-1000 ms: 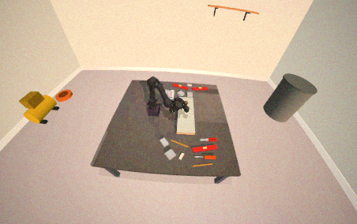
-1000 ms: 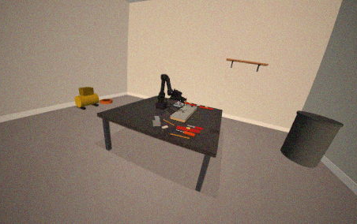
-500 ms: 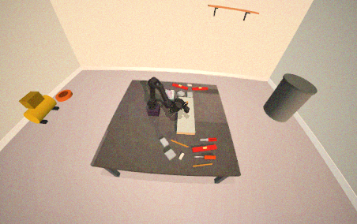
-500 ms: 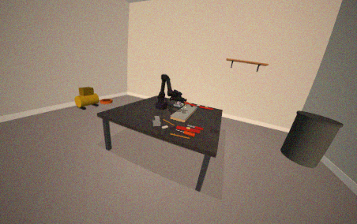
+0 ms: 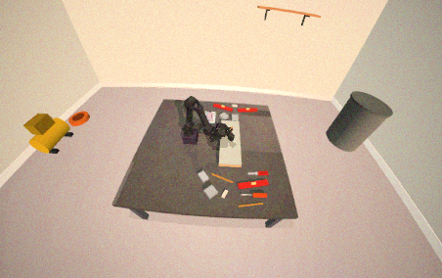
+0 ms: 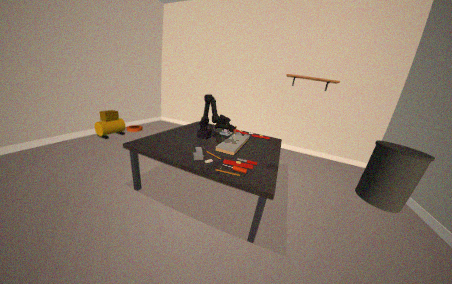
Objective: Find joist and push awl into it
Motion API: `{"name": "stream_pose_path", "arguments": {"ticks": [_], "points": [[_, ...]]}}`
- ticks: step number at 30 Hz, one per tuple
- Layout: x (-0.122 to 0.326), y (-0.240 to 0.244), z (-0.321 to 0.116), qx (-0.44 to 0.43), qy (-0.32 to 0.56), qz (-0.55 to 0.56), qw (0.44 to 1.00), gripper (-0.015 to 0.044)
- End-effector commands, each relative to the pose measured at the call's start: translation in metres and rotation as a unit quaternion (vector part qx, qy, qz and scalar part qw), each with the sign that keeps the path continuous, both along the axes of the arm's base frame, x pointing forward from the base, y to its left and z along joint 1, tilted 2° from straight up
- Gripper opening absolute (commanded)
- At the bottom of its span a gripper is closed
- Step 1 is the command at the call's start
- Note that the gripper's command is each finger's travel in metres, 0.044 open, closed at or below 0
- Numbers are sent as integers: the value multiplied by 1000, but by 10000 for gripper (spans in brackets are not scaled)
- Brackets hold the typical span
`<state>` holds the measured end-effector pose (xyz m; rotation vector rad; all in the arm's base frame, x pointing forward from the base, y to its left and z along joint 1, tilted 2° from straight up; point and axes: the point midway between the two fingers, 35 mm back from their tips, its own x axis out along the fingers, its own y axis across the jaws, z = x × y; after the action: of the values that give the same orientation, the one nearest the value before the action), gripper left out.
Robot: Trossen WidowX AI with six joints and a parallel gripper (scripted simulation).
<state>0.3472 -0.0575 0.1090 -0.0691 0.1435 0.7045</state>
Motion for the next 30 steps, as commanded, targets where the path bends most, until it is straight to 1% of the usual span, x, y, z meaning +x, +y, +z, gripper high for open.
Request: {"name": "stream_pose_path", "arguments": {"ticks": [1,30], "points": [[-1,1,-2,-1,-3,3,1000,0],[-1,0,-21,-1,-3,3,1000,0]]}}
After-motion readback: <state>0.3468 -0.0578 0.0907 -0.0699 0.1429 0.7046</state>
